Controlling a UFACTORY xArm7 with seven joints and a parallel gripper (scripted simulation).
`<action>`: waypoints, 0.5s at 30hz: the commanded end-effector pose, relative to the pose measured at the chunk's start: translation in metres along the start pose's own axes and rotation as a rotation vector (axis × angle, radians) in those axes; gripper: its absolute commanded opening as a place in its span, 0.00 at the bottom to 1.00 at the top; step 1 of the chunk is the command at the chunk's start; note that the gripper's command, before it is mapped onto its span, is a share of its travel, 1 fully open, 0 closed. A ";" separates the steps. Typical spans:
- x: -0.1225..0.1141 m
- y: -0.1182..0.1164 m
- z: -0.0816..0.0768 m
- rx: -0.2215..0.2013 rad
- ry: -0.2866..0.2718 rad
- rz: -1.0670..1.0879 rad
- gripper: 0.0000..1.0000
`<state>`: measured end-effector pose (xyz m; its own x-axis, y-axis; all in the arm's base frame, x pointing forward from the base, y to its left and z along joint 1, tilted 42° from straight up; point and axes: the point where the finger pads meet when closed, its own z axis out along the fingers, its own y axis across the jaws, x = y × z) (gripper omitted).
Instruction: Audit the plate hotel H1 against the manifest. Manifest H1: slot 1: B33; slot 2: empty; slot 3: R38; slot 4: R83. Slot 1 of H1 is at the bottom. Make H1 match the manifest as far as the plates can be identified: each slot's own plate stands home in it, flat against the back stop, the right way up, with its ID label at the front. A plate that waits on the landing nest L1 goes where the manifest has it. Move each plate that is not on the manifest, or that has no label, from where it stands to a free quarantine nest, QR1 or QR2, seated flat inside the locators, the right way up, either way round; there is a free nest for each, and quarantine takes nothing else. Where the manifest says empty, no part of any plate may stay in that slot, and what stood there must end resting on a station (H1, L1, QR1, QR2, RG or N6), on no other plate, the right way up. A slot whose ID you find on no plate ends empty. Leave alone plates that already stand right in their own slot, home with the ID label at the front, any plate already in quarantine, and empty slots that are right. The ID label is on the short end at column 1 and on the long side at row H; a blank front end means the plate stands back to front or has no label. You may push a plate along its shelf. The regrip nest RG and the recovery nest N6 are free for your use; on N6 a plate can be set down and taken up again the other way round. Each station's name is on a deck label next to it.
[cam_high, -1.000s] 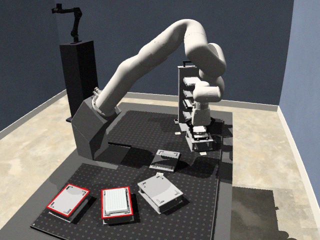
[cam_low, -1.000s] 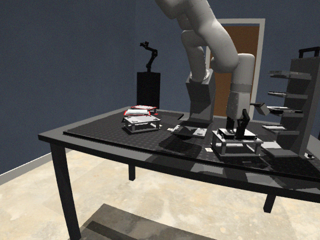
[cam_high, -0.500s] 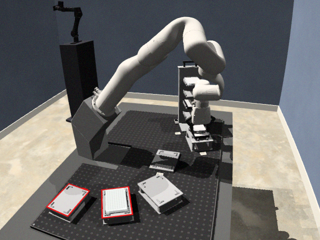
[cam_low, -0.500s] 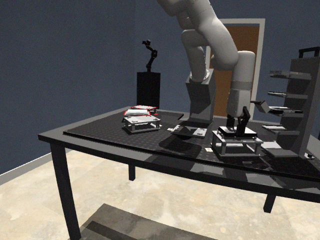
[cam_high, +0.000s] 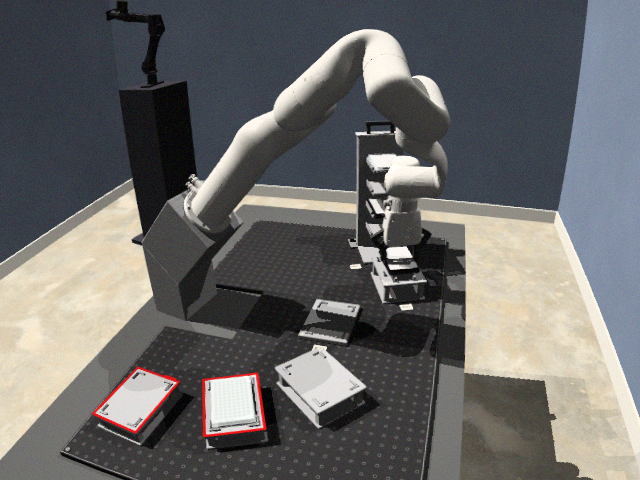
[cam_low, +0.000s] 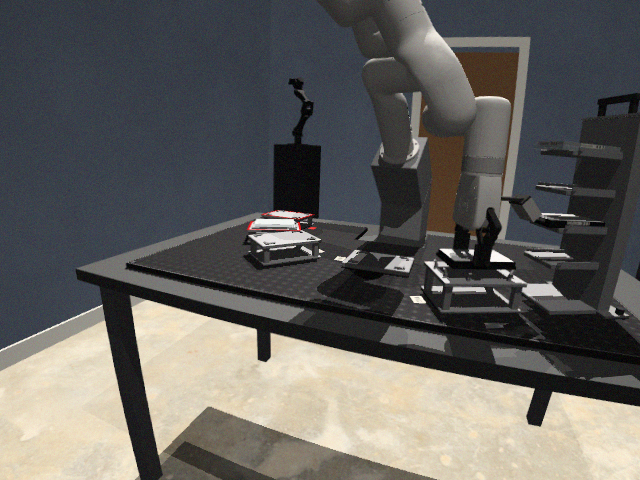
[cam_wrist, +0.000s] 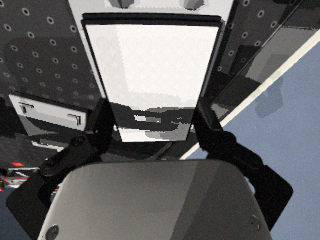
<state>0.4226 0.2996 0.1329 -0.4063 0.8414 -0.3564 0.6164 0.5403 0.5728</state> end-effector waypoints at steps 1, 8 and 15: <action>0.001 0.001 -0.003 -0.002 0.001 -0.001 0.00; 0.001 0.001 -0.008 -0.002 0.001 -0.001 0.00; 0.001 0.001 -0.011 -0.002 0.001 -0.001 0.00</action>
<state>0.4168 0.2995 0.1393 -0.4063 0.8413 -0.3564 0.6164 0.5403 0.5728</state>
